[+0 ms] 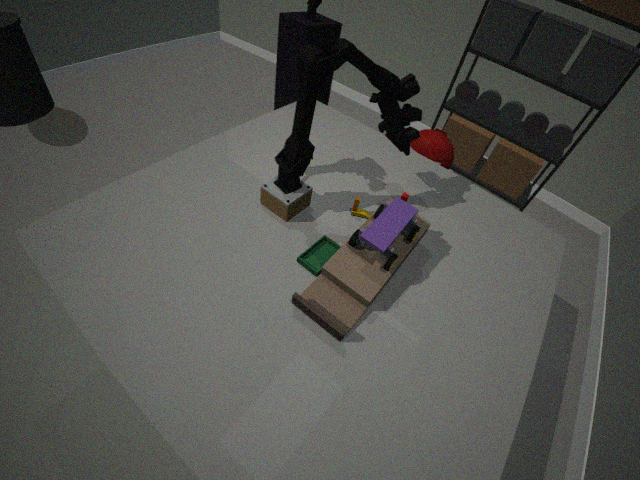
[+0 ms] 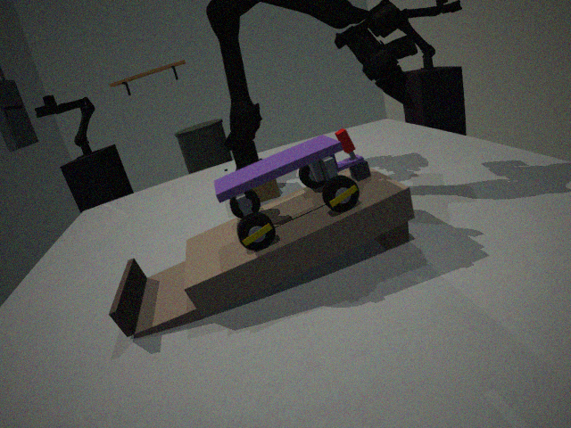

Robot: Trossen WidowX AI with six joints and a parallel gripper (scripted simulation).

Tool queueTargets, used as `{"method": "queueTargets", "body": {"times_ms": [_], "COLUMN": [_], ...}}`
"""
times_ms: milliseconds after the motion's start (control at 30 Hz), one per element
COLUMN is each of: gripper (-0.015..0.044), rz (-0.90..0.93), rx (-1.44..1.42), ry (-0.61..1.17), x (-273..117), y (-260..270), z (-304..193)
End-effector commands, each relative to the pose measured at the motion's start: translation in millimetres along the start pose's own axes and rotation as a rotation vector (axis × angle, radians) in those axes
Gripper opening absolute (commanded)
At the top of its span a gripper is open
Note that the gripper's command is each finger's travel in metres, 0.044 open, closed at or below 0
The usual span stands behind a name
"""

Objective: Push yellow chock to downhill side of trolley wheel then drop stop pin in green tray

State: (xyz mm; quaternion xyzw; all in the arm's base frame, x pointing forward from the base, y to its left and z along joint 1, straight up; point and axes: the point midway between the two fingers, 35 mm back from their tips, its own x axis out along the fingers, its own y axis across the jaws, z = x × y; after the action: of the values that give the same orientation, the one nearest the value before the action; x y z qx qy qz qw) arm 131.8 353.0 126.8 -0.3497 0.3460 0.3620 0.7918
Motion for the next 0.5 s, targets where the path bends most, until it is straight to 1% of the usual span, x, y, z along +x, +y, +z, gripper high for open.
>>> {"method": "queueTargets", "body": {"times_ms": [0,233,467], "gripper": [0.019,0.019,0.019], "rz": [0.005,-0.025,-0.095], "rx": [0.239,0.669,1.113], "ry": [0.085,0.239,0.392], "x": [4,7,2], "y": [-23,-59,-85], "z": [-20,-59,-99]}}
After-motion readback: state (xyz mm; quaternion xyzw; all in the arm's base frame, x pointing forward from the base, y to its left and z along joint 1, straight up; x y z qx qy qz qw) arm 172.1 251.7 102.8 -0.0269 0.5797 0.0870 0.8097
